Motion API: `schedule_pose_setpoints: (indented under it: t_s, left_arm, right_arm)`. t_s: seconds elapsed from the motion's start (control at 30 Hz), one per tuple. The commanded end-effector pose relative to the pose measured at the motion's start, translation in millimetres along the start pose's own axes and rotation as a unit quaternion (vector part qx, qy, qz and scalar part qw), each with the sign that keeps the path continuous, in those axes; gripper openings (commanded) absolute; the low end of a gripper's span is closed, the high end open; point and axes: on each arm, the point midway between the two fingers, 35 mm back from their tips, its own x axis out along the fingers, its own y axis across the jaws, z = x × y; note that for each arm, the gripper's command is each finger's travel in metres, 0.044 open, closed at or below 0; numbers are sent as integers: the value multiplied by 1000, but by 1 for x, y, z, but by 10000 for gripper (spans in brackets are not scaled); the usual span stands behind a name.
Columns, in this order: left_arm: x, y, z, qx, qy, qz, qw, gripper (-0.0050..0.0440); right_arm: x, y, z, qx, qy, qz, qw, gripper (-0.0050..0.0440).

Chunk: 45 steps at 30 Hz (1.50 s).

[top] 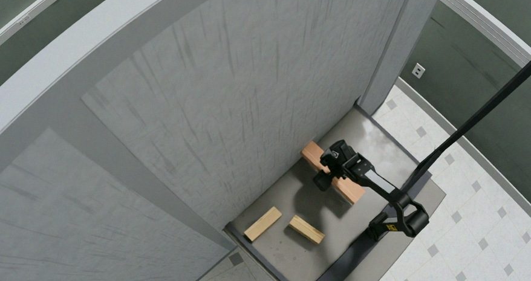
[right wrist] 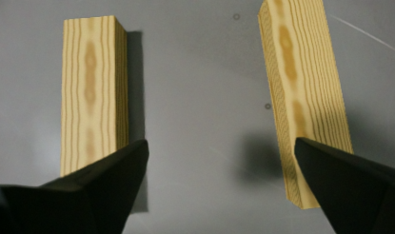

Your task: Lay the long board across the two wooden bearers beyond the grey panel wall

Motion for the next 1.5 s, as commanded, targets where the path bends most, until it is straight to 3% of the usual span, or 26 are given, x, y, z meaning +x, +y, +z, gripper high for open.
schedule_pose_setpoints:
  t_s: [0.0,0.73,1.47]
  left_arm:
    - [-8,1,31,-2,-34,-3,999,270]
    - [10,-1,66,-5,-25,2,1000,270]
    - [8,0,68,-2,-40,-2,999,270]
  right_arm:
    - [-6,1,9,5,-14,4,1000,400]
    - [-4,0,6,4,-10,2,1000,400]
    - [-4,0,6,4,-10,2,1000,400]
